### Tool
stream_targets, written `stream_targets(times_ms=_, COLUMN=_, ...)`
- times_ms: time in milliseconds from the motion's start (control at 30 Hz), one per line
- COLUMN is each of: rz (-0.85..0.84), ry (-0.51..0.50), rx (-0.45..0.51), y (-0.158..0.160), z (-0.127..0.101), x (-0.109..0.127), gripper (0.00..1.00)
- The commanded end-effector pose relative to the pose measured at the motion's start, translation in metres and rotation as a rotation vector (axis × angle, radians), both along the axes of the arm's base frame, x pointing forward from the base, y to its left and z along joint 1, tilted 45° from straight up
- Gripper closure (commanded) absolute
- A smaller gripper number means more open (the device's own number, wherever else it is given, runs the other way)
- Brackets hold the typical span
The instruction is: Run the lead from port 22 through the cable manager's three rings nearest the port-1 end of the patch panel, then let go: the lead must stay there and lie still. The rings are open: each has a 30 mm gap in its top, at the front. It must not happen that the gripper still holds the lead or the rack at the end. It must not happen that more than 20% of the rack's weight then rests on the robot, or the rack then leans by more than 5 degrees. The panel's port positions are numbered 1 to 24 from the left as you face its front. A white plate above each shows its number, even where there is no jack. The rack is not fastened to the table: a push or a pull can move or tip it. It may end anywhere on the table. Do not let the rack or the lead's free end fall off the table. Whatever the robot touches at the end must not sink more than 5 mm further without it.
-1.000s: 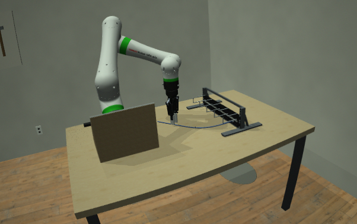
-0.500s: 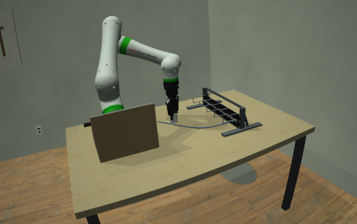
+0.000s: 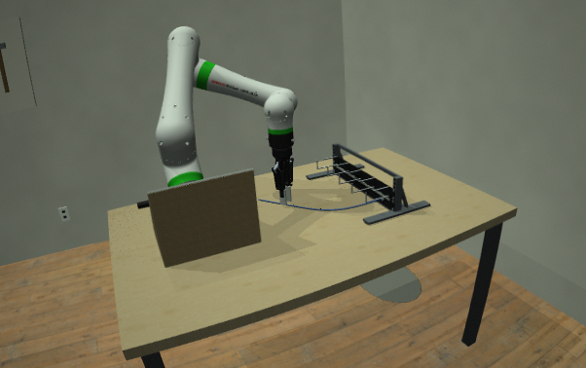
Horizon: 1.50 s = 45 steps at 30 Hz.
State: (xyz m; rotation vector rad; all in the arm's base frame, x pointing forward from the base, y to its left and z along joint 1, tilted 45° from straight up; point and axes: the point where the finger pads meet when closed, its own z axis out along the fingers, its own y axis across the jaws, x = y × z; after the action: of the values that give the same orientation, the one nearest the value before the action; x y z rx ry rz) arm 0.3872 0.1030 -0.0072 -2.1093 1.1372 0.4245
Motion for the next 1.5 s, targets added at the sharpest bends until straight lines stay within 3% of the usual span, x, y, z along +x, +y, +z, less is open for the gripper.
stream_targets(times_ms=0, rz=0.0, ry=0.0, rx=0.0, y=0.0, z=-0.0002, x=0.0001, gripper=0.8)
stream_targets(times_ms=1467, rz=0.0, ry=0.0, rx=0.0, y=0.0069, z=-0.0071, x=0.0005, gripper=0.8)
